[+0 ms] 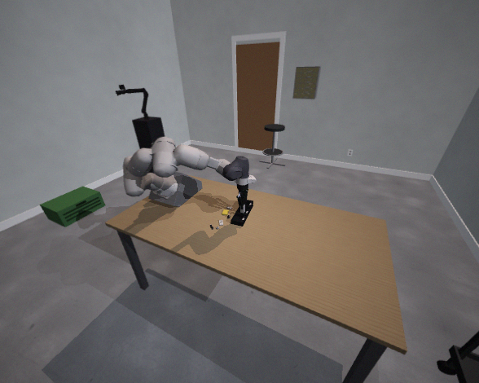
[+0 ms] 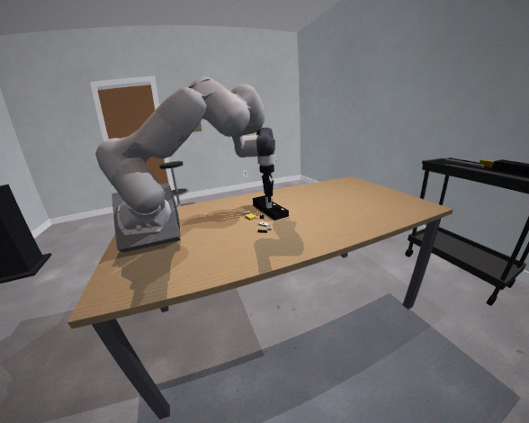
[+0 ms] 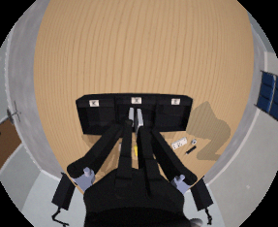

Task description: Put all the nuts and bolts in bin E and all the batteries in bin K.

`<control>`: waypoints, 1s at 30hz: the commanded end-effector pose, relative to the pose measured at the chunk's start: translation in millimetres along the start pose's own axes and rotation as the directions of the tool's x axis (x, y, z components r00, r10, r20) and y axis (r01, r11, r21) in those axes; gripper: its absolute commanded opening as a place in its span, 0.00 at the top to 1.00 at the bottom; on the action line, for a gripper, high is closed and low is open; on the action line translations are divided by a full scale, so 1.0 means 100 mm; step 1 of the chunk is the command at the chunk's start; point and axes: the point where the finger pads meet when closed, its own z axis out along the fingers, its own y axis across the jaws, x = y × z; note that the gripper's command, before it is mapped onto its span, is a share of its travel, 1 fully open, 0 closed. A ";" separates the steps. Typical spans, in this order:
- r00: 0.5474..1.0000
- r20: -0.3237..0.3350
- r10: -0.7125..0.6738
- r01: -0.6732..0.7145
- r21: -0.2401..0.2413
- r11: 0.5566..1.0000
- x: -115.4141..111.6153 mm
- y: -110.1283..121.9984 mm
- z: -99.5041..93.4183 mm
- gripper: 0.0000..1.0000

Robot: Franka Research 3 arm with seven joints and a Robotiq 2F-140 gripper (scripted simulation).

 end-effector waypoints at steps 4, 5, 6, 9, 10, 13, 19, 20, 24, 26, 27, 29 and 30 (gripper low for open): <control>1.000 -0.002 0.002 -0.002 -0.001 1.000 0.00 0.00 0.01 0.95; 1.000 -0.002 0.002 -0.002 -0.001 1.000 0.00 0.00 0.01 0.95; 1.000 -0.002 0.002 -0.002 -0.001 1.000 0.00 0.00 0.01 0.95; 1.000 -0.002 0.002 -0.002 -0.001 1.000 0.00 0.00 0.01 0.95; 1.000 -0.002 0.002 -0.002 -0.001 1.000 0.00 0.00 0.01 0.95; 1.000 -0.002 0.002 -0.002 -0.001 1.000 0.00 0.00 0.01 0.95; 1.000 -0.002 0.002 -0.002 -0.001 1.000 0.00 0.00 -0.02 0.95; 1.000 -0.002 0.002 -0.002 -0.001 1.000 0.00 0.00 -0.03 0.95; 1.000 -0.002 0.002 -0.002 -0.001 1.000 0.00 0.00 -0.08 0.95; 1.000 -0.002 0.002 -0.002 -0.001 1.000 0.00 0.00 -0.11 0.95; 1.000 -0.002 0.002 -0.002 -0.001 1.000 0.00 0.00 -0.12 0.95; 1.000 -0.002 0.002 -0.002 -0.001 1.000 0.00 0.00 -0.14 0.95; 1.000 -0.002 0.002 -0.002 -0.001 1.000 0.00 0.00 -0.14 0.95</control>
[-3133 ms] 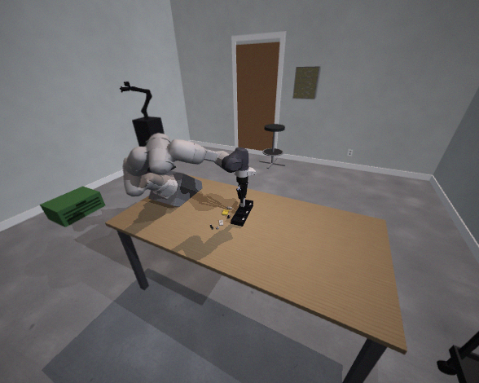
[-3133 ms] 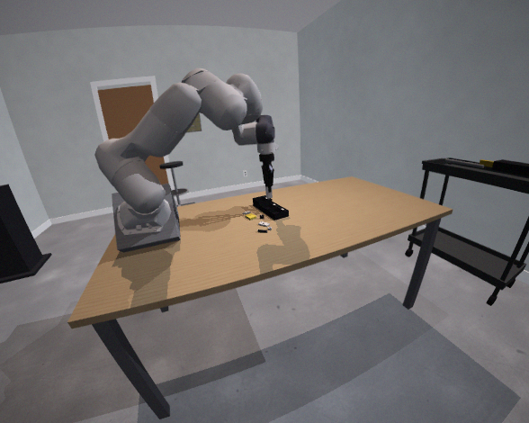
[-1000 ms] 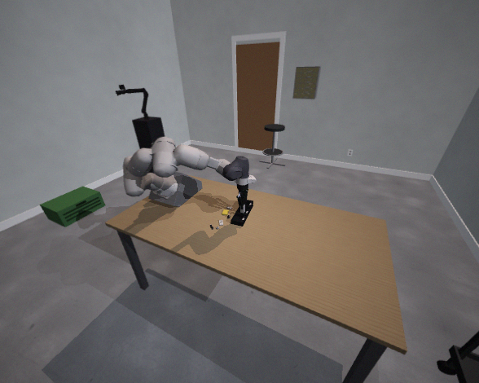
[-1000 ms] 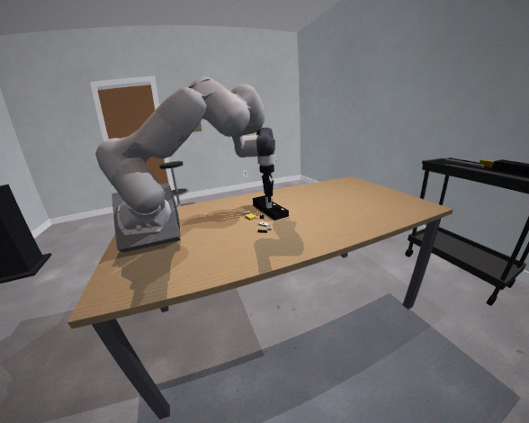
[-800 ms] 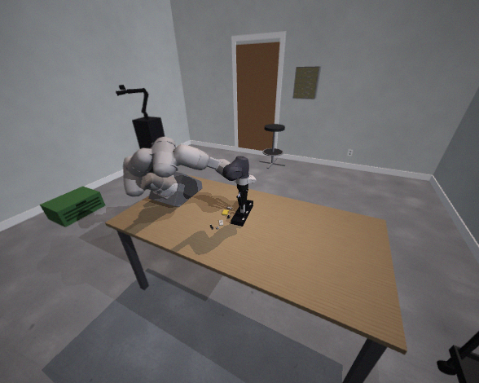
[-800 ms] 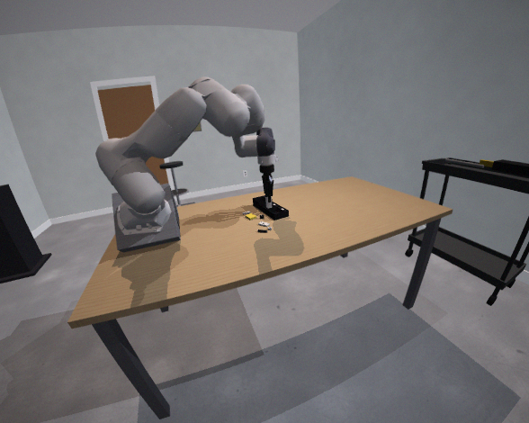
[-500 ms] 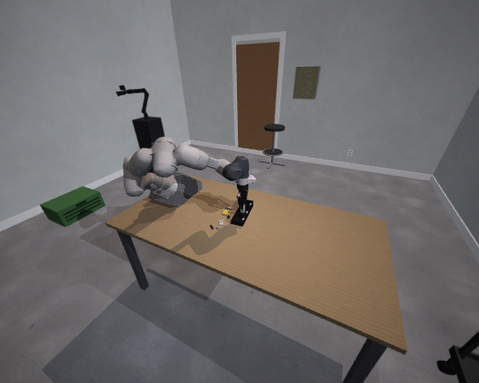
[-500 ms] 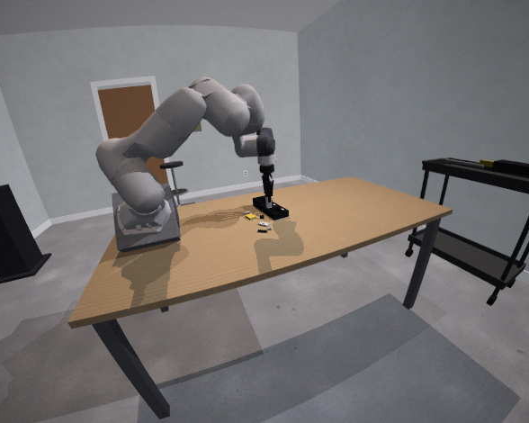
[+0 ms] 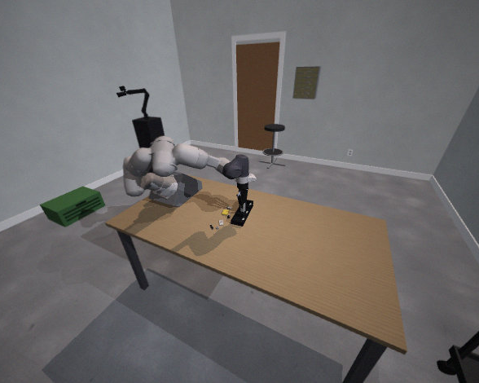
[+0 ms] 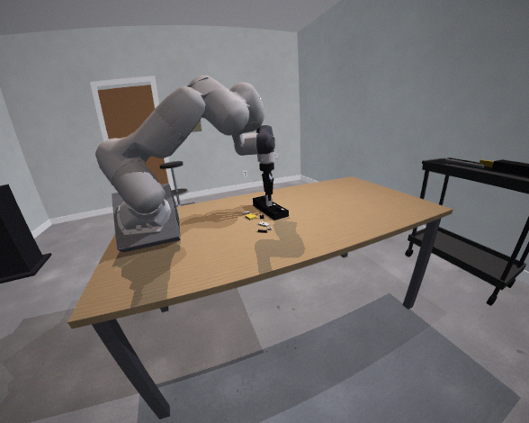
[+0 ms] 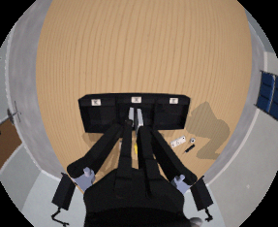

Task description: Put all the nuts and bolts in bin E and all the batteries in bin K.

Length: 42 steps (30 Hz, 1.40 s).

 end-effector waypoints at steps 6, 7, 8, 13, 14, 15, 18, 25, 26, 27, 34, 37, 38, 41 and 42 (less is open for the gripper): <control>1.000 0.003 0.001 -0.001 -0.001 1.000 -0.01 0.00 -0.11 0.95; 1.000 0.003 0.001 -0.001 -0.001 1.000 -0.01 0.00 -0.13 0.95; 1.000 0.003 0.001 -0.001 -0.001 1.000 -0.01 0.00 -0.14 0.95; 1.000 0.003 0.001 -0.001 -0.001 1.000 -0.01 0.00 -0.23 0.95; 1.000 0.003 0.001 -0.001 -0.001 1.000 -0.01 0.00 -0.27 0.95; 1.000 0.003 0.001 -0.001 -0.001 1.000 -0.01 0.00 -0.31 0.95; 1.000 0.003 0.001 -0.001 -0.001 1.000 -0.01 0.00 -0.35 0.95; 1.000 0.003 0.001 -0.001 -0.001 1.000 -0.01 0.00 -0.48 0.95; 1.000 0.003 0.001 -0.001 -0.001 1.000 -0.01 0.00 -0.48 0.95; 1.000 0.003 0.001 -0.001 -0.001 1.000 -0.01 0.00 -0.48 0.95; 1.000 0.003 0.001 -0.001 -0.001 1.000 -0.02 -0.05 -0.48 0.95; 1.000 0.003 0.001 -0.001 -0.001 1.000 -0.06 -0.20 -0.48 0.95; 1.000 0.003 0.001 -0.001 -0.001 1.000 -0.07 -0.24 -0.48 0.95; 1.000 0.003 0.001 -0.001 -0.001 1.000 -0.10 -0.39 -0.48 0.95; 1.000 0.003 0.001 -0.001 -0.001 1.000 -0.11 -0.44 -0.48 0.95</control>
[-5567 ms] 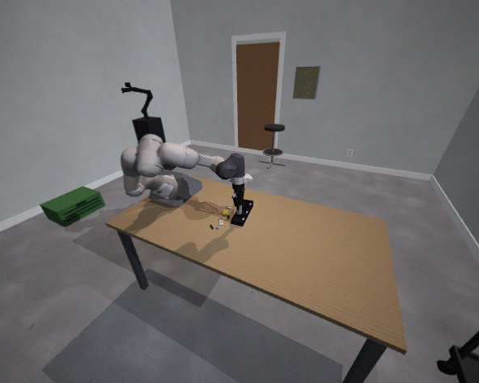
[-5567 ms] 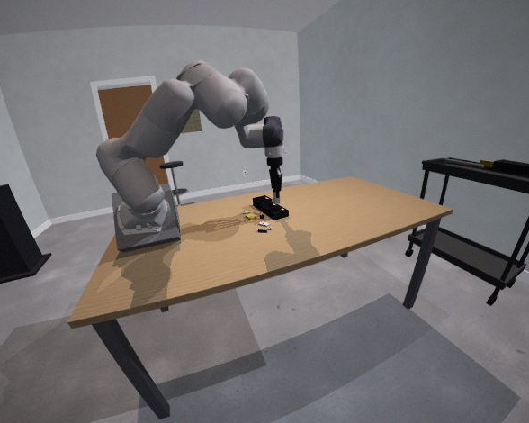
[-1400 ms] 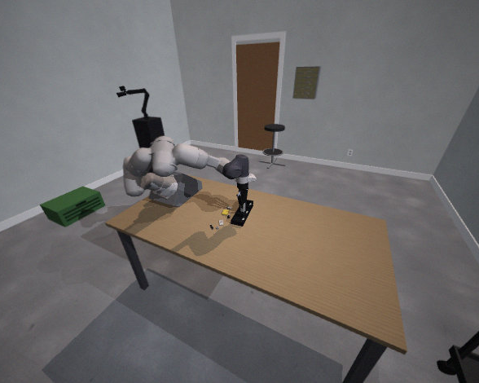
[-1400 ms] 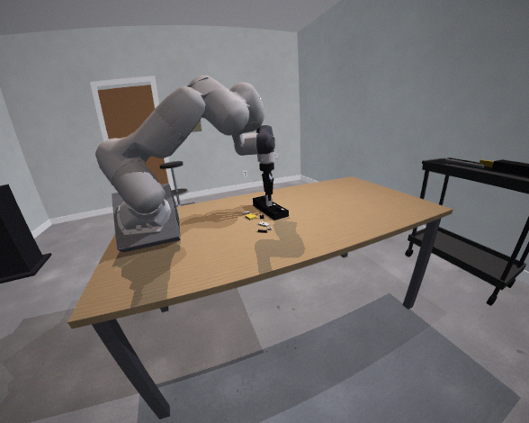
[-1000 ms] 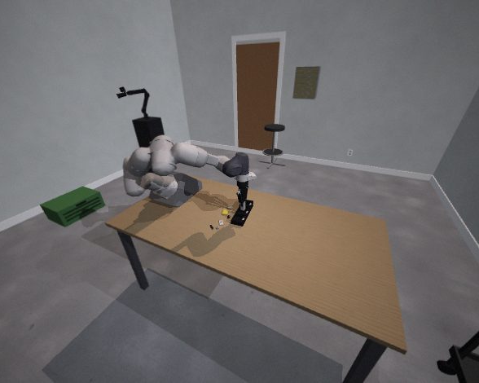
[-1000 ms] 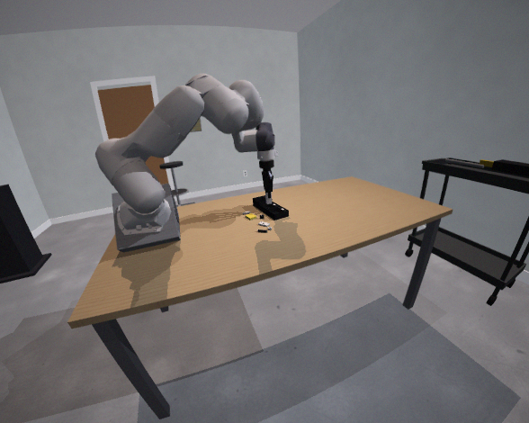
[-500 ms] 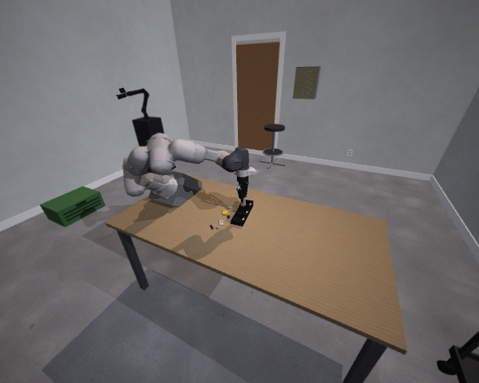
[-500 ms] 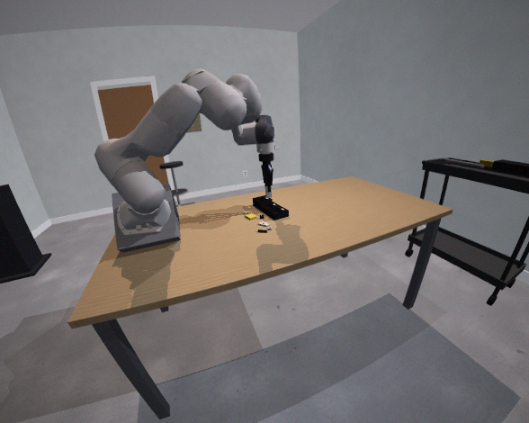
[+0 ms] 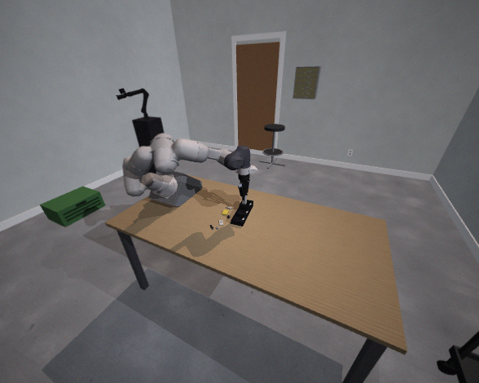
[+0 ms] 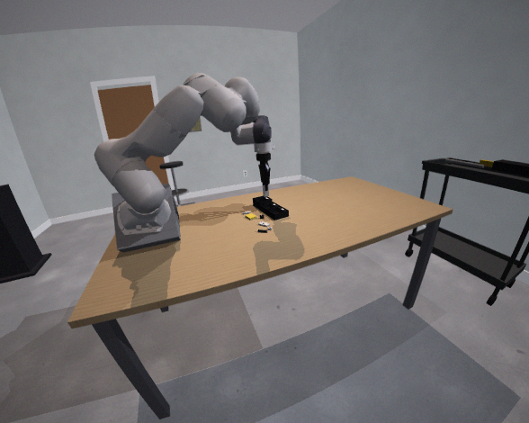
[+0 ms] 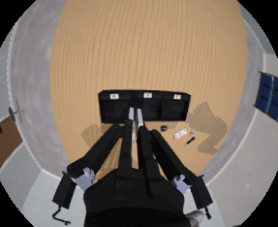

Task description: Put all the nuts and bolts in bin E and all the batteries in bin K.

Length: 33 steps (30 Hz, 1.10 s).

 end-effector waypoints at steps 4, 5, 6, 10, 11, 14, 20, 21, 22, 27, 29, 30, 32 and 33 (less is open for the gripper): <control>1.000 0.006 0.009 -0.009 -0.003 1.000 -0.11 -0.33 -0.01 0.95; 1.000 0.006 0.009 -0.009 -0.003 1.000 -0.12 -0.38 -0.01 0.95; 1.000 0.006 0.009 -0.009 -0.003 1.000 -0.13 -0.43 -0.01 0.95; 1.000 0.006 0.009 -0.009 -0.003 1.000 -0.15 -0.52 -0.01 0.95; 1.000 0.006 0.009 -0.009 -0.003 1.000 -0.15 -0.52 -0.01 0.95; 1.000 0.006 0.009 -0.009 -0.003 1.000 -0.15 -0.52 0.05 0.95; 1.000 0.006 0.009 -0.009 -0.003 1.000 -0.15 -0.52 0.21 0.95; 1.000 0.006 0.009 -0.009 -0.003 1.000 -0.15 -0.52 0.23 0.95; 1.000 0.006 0.009 -0.009 -0.003 1.000 -0.15 -0.52 0.26 0.95; 1.000 0.006 0.009 -0.009 -0.003 1.000 -0.15 -0.52 0.34 0.95; 1.000 0.006 0.009 -0.009 -0.003 1.000 -0.15 -0.52 0.39 0.95; 1.000 0.006 0.009 -0.009 -0.003 1.000 -0.15 -0.52 0.42 0.95; 1.000 0.006 0.009 -0.009 -0.003 1.000 -0.15 -0.52 0.47 0.95; 1.000 0.006 0.009 -0.009 -0.003 1.000 -0.15 -0.52 0.50 0.95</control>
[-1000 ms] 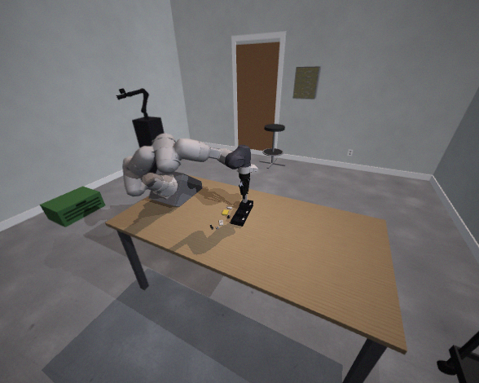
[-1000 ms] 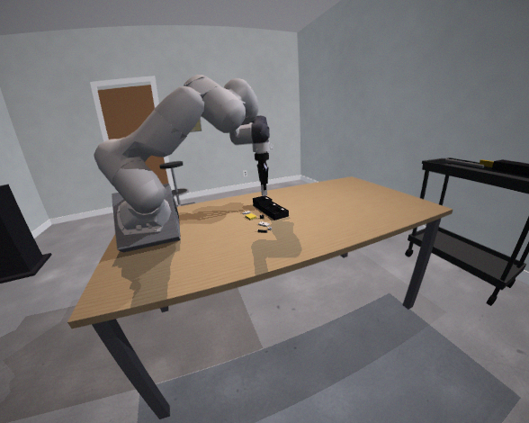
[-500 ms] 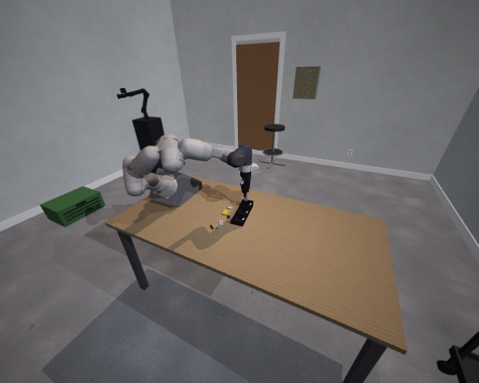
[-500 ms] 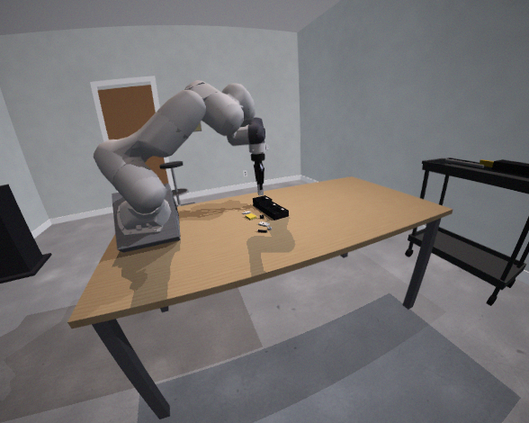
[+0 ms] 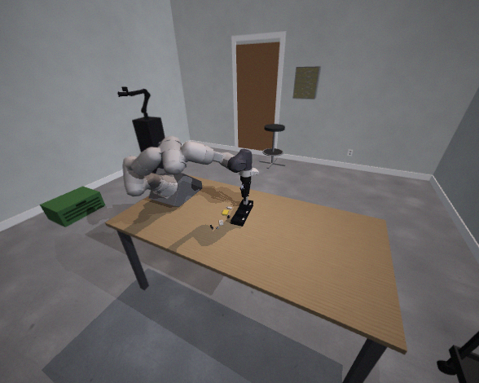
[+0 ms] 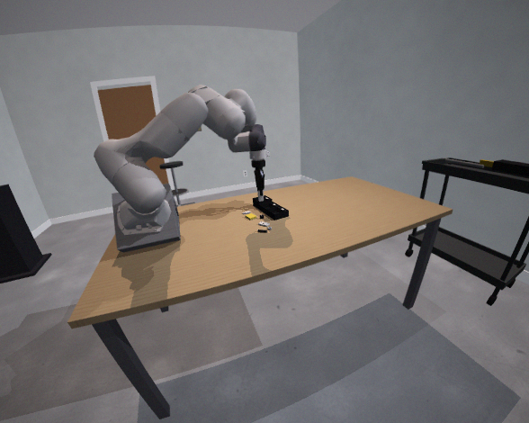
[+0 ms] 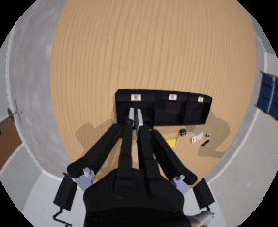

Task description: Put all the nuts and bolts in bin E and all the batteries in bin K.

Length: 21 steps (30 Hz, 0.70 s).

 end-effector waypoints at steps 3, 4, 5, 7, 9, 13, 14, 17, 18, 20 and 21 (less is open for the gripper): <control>1.000 -0.004 0.006 -0.006 0.004 1.000 0.01 -0.01 0.17 0.95; 1.000 -0.004 0.006 -0.006 0.004 1.000 0.01 -0.01 0.18 0.95; 1.000 -0.004 0.006 -0.006 0.004 1.000 0.01 -0.01 0.18 0.95; 1.000 -0.004 0.006 -0.006 0.004 1.000 0.01 -0.01 0.18 0.95; 1.000 -0.004 0.006 -0.006 0.004 1.000 0.01 -0.01 0.18 0.95; 1.000 -0.004 0.006 -0.006 0.004 1.000 0.01 -0.01 0.18 0.95; 1.000 -0.004 0.006 -0.006 0.004 1.000 0.01 -0.01 0.18 0.95; 1.000 -0.004 0.006 -0.006 0.004 1.000 0.01 -0.01 0.18 0.95; 1.000 -0.004 0.006 -0.006 0.004 1.000 0.01 -0.01 0.18 0.95; 1.000 -0.004 0.006 -0.006 0.004 1.000 0.01 -0.01 0.18 0.95; 1.000 -0.004 0.006 -0.006 0.004 1.000 0.01 -0.01 0.18 0.95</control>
